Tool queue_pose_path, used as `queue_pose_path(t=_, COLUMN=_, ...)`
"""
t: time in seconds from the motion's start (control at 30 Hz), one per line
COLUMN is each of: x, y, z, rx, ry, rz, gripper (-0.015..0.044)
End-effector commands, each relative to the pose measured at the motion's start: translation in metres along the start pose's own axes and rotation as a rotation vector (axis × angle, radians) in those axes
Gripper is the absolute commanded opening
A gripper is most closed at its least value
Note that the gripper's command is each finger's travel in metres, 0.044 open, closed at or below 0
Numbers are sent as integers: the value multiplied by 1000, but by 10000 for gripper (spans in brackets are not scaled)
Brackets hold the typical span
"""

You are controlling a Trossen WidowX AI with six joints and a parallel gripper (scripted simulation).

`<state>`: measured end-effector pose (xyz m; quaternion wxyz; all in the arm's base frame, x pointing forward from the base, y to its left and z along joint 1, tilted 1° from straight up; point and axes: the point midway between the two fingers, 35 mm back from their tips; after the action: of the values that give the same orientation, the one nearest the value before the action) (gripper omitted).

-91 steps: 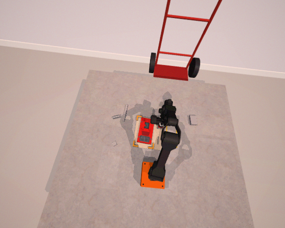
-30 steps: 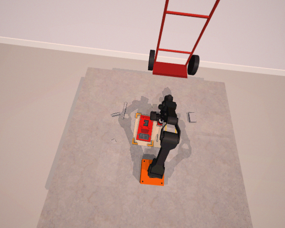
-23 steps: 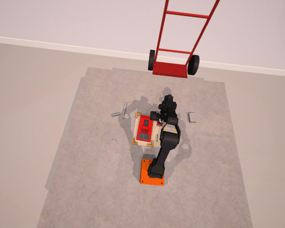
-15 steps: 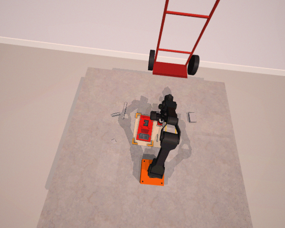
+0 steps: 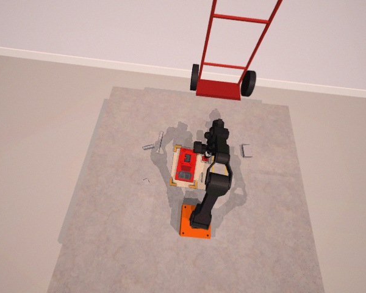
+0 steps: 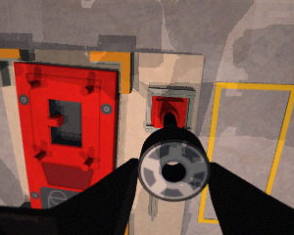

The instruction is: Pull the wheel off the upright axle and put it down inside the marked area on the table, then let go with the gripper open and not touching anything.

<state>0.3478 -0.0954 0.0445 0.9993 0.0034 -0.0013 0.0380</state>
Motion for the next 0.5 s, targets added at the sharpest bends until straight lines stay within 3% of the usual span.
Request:
queue_pose_path(t=0.0, x=-8, y=-10, z=0, rx=0, ry=3, rz=-1, gripper=0)
queue_pose_path(t=0.47, x=-59, y=-66, z=6, rx=-9, ry=0, rz=-1, gripper=0)
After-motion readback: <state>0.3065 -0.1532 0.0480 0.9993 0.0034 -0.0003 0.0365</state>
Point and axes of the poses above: the point midway between the two fingers, 35 mm back from their tips, its own z axis back along the fingers, its own y axis across the jaws, x = y × z, and after that the axes turned 13 degrees about z, right-handed
